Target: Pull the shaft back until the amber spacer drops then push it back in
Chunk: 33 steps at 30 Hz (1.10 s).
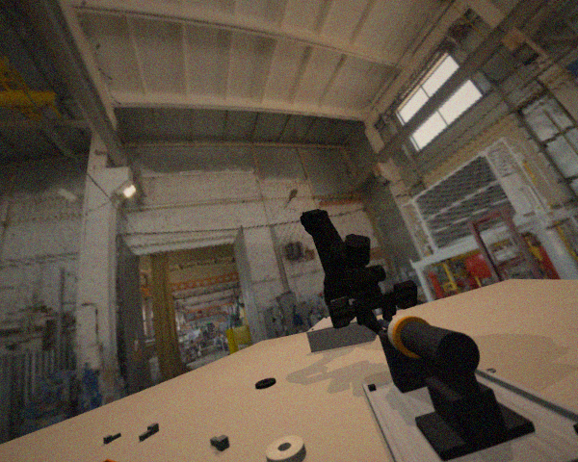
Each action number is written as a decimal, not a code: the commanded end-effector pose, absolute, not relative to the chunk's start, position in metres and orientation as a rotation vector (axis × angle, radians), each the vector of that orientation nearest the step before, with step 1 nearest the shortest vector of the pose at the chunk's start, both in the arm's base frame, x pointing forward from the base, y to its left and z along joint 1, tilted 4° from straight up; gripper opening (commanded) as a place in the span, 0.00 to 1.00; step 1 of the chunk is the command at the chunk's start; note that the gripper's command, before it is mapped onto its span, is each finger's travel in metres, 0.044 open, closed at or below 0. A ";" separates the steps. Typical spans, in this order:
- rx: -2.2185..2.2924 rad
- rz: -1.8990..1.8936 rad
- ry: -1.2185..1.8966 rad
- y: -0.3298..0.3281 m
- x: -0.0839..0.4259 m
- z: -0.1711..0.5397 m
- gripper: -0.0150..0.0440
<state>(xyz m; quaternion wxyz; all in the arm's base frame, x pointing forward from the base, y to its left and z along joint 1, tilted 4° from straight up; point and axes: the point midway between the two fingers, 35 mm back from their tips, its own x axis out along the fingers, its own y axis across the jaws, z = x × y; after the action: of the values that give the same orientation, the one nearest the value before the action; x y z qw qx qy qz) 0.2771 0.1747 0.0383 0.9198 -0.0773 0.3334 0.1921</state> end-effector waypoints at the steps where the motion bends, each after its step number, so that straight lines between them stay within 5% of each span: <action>1: -0.157 0.391 0.685 0.174 0.277 0.038 0.25; 33: -0.157 0.391 0.686 0.172 0.273 0.038 0.25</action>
<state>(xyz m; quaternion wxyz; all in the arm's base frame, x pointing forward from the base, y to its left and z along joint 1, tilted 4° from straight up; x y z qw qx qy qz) 0.2732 0.1730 0.0378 0.9197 -0.0774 0.3336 0.1921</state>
